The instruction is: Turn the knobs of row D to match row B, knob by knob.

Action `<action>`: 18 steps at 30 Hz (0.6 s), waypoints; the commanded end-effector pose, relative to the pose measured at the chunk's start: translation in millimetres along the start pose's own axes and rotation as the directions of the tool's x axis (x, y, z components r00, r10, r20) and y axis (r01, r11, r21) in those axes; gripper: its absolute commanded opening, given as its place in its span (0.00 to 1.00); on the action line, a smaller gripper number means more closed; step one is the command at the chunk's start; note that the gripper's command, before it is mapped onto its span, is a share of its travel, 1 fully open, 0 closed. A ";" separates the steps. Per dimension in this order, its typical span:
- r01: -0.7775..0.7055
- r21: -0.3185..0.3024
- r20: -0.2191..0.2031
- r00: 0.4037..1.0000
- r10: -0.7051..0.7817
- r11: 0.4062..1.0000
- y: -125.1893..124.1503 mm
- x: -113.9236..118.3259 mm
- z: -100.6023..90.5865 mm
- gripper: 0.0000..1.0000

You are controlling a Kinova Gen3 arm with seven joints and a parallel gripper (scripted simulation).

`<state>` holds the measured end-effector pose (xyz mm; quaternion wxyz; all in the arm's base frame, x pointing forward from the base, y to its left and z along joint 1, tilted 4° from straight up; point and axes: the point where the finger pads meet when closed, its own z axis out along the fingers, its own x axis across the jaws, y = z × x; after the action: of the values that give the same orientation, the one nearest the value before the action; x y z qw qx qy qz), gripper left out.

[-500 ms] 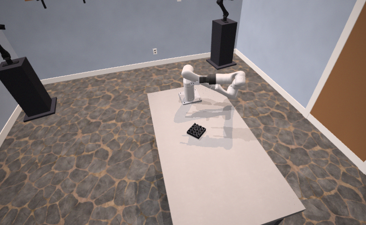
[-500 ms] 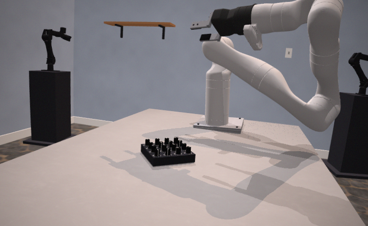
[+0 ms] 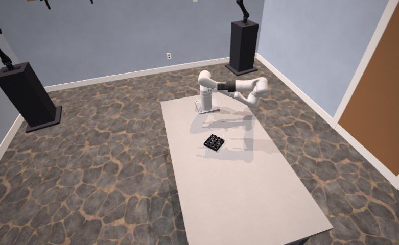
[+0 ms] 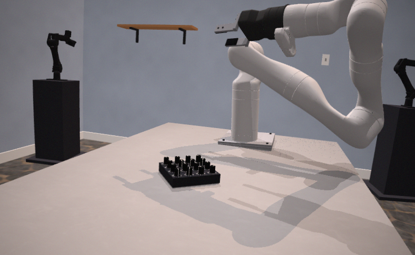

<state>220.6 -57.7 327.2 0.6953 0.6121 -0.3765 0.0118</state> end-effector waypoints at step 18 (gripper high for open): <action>0.064 0.169 0.125 0.989 -0.086 0.984 -58.1 0.3 26.6 1.00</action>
<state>236.9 -87.6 279.9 0.6295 0.6752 -0.3842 -0.0147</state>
